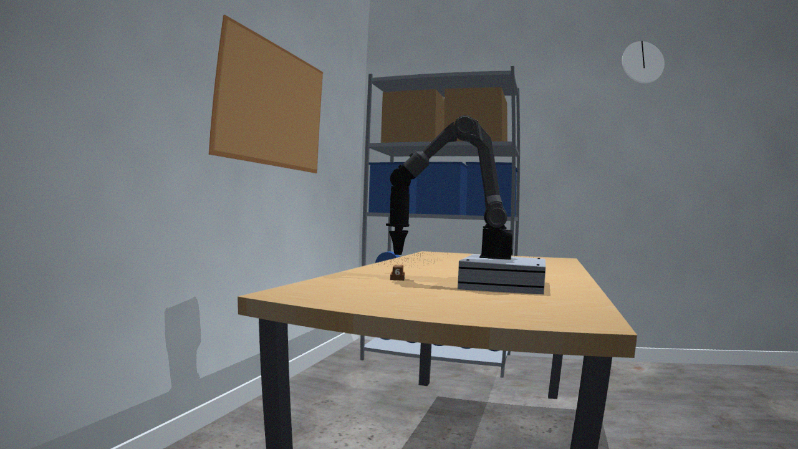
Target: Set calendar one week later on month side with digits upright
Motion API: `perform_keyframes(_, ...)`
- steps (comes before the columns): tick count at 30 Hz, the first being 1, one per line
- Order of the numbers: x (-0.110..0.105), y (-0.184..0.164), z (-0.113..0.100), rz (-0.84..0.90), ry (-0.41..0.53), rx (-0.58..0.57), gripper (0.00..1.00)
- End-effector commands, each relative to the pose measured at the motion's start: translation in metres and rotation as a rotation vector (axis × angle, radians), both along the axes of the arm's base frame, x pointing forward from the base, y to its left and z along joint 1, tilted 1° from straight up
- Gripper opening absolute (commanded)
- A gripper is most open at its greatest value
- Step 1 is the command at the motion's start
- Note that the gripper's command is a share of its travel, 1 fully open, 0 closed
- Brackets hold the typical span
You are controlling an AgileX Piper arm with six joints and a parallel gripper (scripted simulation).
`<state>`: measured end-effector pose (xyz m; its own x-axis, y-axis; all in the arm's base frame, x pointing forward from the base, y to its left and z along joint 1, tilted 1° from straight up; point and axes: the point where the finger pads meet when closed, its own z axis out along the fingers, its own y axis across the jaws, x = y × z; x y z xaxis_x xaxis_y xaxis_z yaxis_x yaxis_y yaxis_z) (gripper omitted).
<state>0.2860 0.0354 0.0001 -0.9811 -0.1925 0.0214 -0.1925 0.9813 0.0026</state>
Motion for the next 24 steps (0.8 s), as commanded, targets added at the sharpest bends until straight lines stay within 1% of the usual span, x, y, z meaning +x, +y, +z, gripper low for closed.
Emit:
perform_keyframes(1, 0.0, 0.0, -0.003, 0.0, 0.001, 0.001, 0.61)
perform_keyframes(10, -0.001, 0.0, -0.017, 0.0, 0.001, 0.001, 0.61)
perform_keyframes(24, 0.0, -0.001, -0.029, 0.0, -0.001, 0.001, 0.61)
